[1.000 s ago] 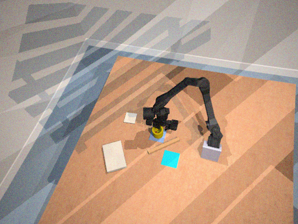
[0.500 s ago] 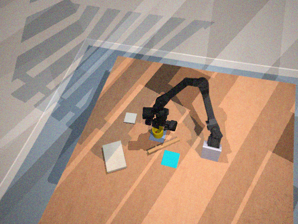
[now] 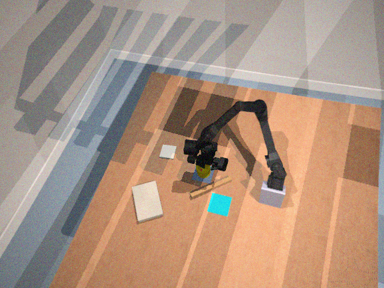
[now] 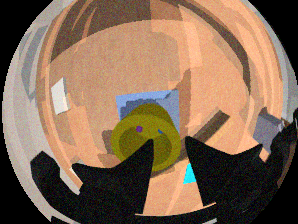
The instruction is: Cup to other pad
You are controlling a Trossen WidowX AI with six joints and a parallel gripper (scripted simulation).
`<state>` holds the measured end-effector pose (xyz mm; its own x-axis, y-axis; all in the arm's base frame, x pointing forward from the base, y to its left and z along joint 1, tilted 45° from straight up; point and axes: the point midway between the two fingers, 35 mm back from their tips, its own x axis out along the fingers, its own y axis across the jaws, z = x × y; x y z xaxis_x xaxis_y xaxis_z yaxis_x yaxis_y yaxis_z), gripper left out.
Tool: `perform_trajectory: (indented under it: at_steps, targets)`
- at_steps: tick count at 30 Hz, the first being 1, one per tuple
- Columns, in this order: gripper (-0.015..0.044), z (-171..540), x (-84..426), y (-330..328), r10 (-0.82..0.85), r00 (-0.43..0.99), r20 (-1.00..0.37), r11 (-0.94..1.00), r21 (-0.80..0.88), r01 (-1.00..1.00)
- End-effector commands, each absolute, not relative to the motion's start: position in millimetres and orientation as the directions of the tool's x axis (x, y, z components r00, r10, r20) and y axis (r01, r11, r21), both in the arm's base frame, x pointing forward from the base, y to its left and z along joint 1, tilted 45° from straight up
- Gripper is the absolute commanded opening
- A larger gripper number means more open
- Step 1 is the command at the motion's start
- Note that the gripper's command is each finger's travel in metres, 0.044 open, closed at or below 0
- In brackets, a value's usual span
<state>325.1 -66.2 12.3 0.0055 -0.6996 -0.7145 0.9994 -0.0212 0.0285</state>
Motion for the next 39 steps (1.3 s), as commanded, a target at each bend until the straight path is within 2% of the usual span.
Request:
perform_trajectory:
  at_steps: [1,22,39]
  targets:
    - [0.0167,4,321,-72,-0.704,-0.008,-0.71,-0.02,0.008,1.0]
    - [0.0167,-7,320,-84,-0.705,-0.009,-0.709,-0.021,0.008,1.0]
    - [0.0053,-5,322,-84,-0.703,-0.003,-0.711,-0.024,0.019,1.0]
